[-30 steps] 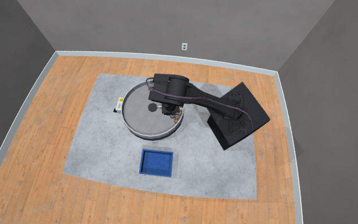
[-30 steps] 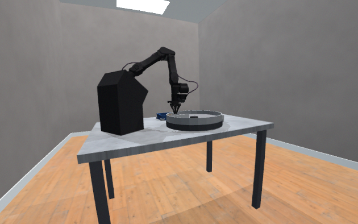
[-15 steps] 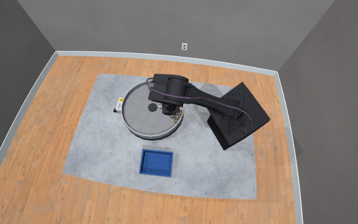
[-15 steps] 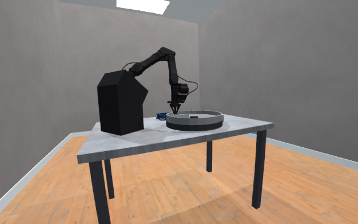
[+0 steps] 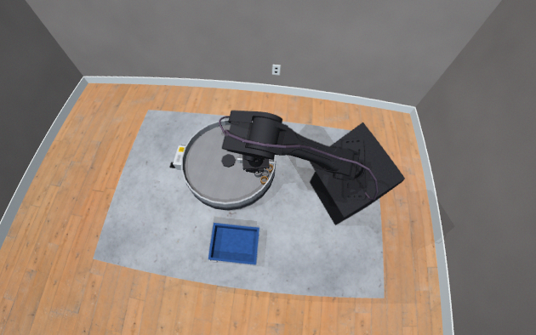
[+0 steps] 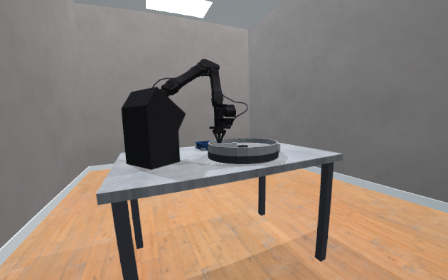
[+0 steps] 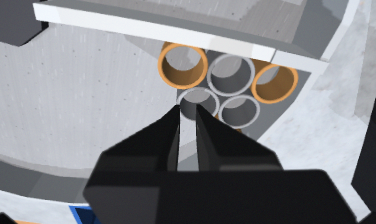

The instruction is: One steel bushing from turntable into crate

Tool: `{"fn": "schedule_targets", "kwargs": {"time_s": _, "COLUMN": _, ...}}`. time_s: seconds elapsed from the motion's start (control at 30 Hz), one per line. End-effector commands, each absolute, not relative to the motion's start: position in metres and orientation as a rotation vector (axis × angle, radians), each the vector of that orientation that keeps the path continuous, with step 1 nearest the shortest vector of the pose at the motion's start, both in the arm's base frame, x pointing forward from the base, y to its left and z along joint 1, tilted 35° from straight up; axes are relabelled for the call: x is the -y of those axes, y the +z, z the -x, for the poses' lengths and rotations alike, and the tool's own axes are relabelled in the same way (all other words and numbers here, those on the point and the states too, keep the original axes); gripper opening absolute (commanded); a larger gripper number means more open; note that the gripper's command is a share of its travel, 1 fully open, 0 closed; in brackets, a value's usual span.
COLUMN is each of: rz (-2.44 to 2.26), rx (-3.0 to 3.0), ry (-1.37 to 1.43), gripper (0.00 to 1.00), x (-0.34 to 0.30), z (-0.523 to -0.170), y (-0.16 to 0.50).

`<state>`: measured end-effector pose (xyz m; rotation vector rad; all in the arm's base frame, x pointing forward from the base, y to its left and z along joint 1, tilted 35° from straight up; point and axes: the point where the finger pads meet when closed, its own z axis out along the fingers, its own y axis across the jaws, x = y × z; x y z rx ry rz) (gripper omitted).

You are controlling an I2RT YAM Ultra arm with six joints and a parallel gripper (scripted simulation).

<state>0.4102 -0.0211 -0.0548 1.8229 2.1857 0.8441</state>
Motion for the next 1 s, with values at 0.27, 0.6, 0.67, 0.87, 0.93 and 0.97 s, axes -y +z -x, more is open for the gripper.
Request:
{"fn": "schedule_targets", "kwargs": {"time_s": 0.27, "rz": -1.797, "rx": -2.152, "ry": 0.843, "gripper": 0.13, "x": 0.027, "z": -0.426, "y": -0.043}}
{"fn": "schedule_targets", "kwargs": {"time_s": 0.6, "rz": -1.804, "rx": -2.161, "ry": 0.839, "gripper": 0.13, "x": 0.026, "z": -0.427, "y": -0.043}}
{"fn": "schedule_targets", "kwargs": {"time_s": 0.67, "rz": -1.804, "rx": -2.161, "ry": 0.839, "gripper": 0.13, "x": 0.026, "z": -0.427, "y": -0.043}}
{"fn": "schedule_targets", "kwargs": {"time_s": 0.87, "rz": -1.804, "rx": -2.161, "ry": 0.839, "gripper": 0.13, "x": 0.026, "z": -0.427, "y": -0.043}}
{"fn": "schedule_targets", "kwargs": {"time_s": 0.93, "rz": -1.804, "rx": -2.161, "ry": 0.839, "gripper": 0.13, "x": 0.026, "z": -0.427, "y": -0.043}}
{"fn": "schedule_targets", "kwargs": {"time_s": 0.97, "rz": -1.804, "rx": -2.161, "ry": 0.839, "gripper": 0.13, "x": 0.026, "z": -0.427, "y": -0.043}}
